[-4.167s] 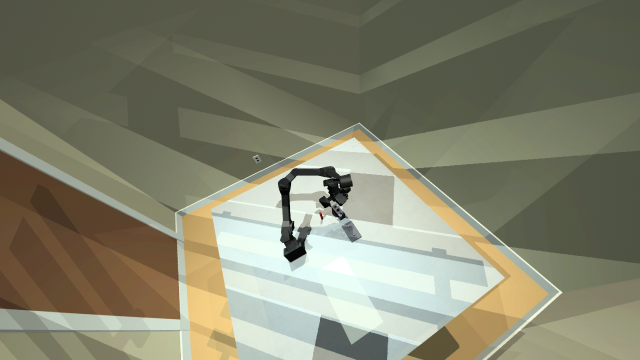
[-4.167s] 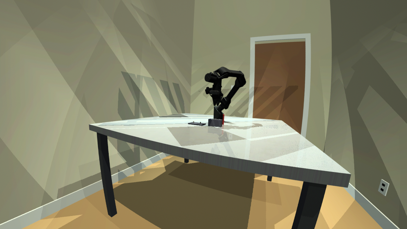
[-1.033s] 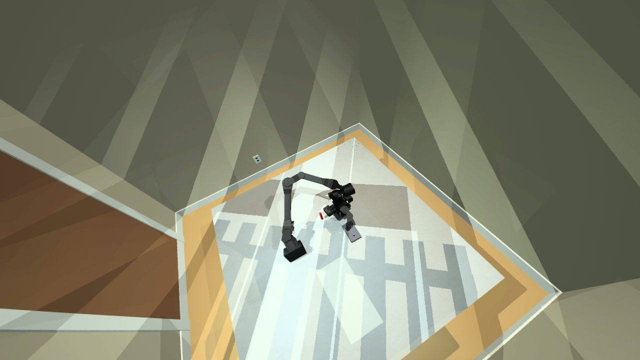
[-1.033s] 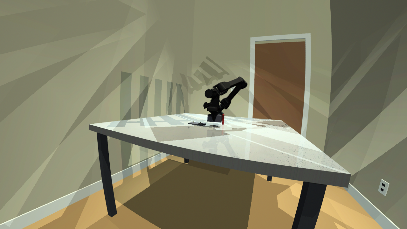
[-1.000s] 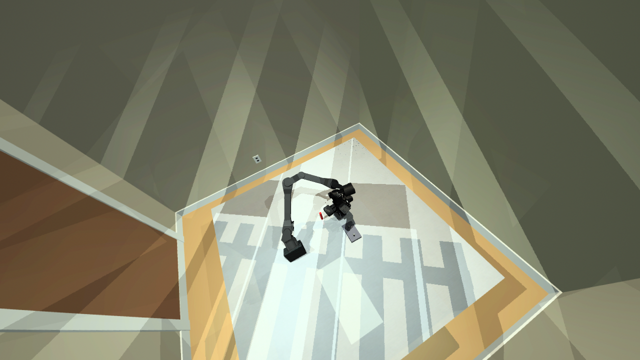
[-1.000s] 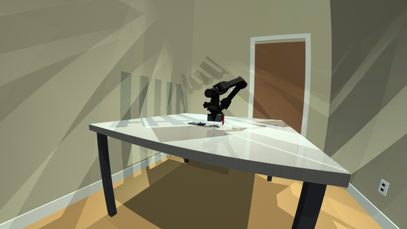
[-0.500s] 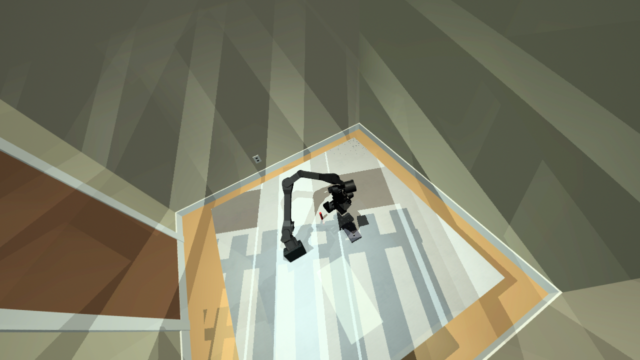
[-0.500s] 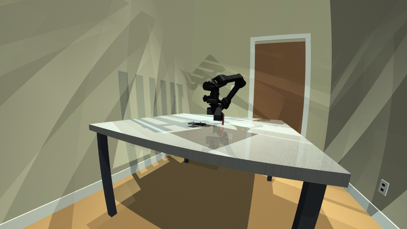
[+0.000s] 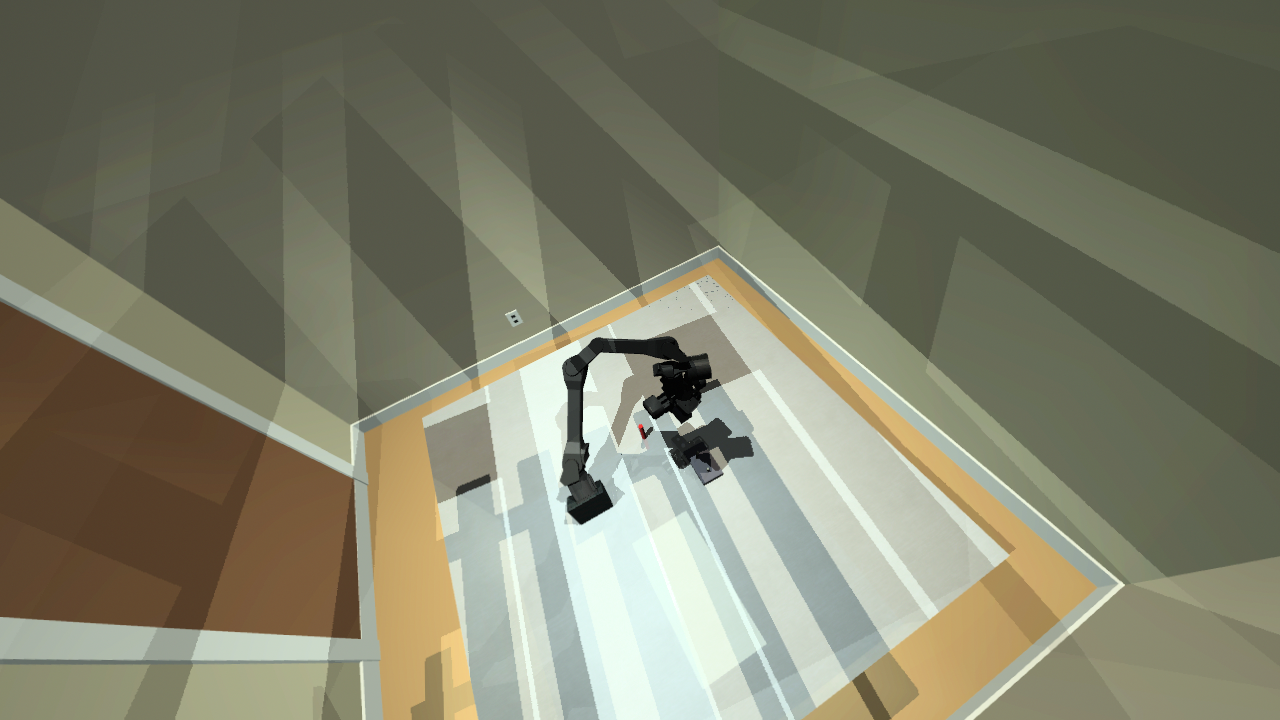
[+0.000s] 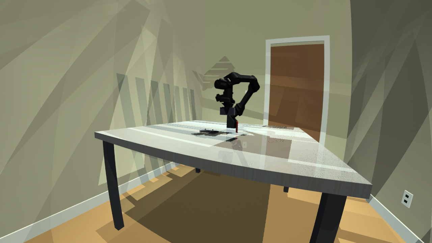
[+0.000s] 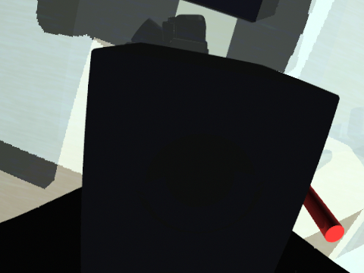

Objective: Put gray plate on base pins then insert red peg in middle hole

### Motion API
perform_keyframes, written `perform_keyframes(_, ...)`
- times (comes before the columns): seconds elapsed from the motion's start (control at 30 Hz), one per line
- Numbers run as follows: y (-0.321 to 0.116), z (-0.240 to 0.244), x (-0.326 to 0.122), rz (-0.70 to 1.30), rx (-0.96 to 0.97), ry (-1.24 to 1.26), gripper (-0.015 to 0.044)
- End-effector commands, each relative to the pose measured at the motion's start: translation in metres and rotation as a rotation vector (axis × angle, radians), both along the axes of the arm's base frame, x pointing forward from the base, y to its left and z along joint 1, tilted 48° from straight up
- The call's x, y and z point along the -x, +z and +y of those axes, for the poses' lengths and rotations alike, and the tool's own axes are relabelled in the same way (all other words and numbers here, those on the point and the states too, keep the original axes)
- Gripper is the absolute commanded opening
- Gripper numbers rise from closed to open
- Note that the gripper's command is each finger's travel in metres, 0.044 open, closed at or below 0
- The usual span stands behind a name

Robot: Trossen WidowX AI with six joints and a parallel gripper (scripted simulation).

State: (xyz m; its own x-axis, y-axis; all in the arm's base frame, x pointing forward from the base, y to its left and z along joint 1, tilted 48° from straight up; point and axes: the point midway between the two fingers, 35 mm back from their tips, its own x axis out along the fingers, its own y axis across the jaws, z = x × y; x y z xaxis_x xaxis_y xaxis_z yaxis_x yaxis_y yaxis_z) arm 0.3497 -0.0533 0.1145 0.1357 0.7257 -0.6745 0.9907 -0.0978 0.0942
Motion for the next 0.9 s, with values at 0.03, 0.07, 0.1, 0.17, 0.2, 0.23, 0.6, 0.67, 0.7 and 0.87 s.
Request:
perform_keyframes(0.03,0.002,-0.005,0.001,-0.001,0.003,0.000,0.0000)
perform_keyframes(0.07,-0.001,-0.006,0.000,0.000,0.003,-0.002,0.0000)
perform_keyframes(0.1,-0.004,-0.007,0.000,0.002,0.002,-0.004,0.0000)
perform_keyframes(0.17,-0.010,-0.009,-0.001,0.006,0.002,-0.007,0.0000)
perform_keyframes(0.2,-0.013,-0.010,-0.002,0.007,0.002,-0.009,0.0000)
perform_keyframes(0.23,-0.016,-0.011,-0.002,0.009,0.001,-0.011,0.0000)
perform_keyframes(0.6,-0.051,-0.020,-0.005,0.029,-0.001,-0.030,0.0000)
perform_keyframes(0.67,-0.057,-0.021,-0.005,0.033,-0.002,-0.033,0.0000)
perform_keyframes(0.7,-0.060,-0.022,-0.005,0.035,-0.002,-0.035,0.0000)
perform_keyframes(0.87,-0.076,-0.025,-0.005,0.044,-0.003,-0.044,0.0000)
